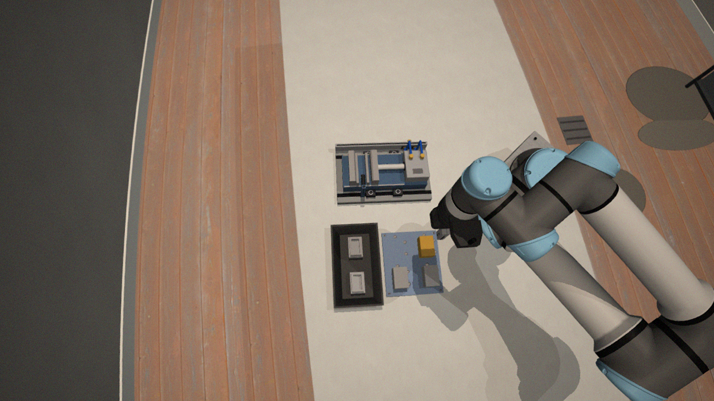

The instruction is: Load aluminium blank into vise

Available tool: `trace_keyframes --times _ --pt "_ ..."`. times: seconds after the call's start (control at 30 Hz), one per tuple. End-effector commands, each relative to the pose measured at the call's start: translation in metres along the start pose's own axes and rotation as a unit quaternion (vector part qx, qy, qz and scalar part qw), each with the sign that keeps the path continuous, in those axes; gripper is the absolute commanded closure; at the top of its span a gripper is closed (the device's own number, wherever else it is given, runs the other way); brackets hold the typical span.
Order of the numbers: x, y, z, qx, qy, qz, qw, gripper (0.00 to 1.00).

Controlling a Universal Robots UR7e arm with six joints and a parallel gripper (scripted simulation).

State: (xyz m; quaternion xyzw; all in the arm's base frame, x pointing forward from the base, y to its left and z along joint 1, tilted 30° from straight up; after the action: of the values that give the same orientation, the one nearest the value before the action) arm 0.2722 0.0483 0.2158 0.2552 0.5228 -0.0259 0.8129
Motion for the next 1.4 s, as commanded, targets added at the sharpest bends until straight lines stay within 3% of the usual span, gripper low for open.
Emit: trace_keyframes --times 0.0,0.4,0.87,1.2,1.23,1.37 --pt "0.000 0.001 0.000 0.000 0.001 -0.001 1.000 1.00" --pt "0.001 0.032 -0.007 -0.002 0.008 -0.009 1.000 1.00" --pt "-0.001 0.077 -0.017 -0.001 0.001 -0.002 1.000 1.00" --pt "-0.001 0.083 -0.019 0.000 -0.001 0.000 1.000 1.00" --pt "-0.001 0.083 -0.019 0.000 -0.001 0.000 1.000 0.00" --pt "-0.001 0.083 -0.019 0.000 -0.001 0.000 1.000 0.00"
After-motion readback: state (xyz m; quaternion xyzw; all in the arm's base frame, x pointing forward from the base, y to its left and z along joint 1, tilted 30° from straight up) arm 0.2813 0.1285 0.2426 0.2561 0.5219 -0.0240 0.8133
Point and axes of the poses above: the point where the finger pads meet when closed, its own x axis out along the fingers, its own z axis across the jaws, y = z × x, the point moved 3 cm from there along -x, back along the fingers, and after that the axes turned 10 degrees about x, right-handed, at the moved point
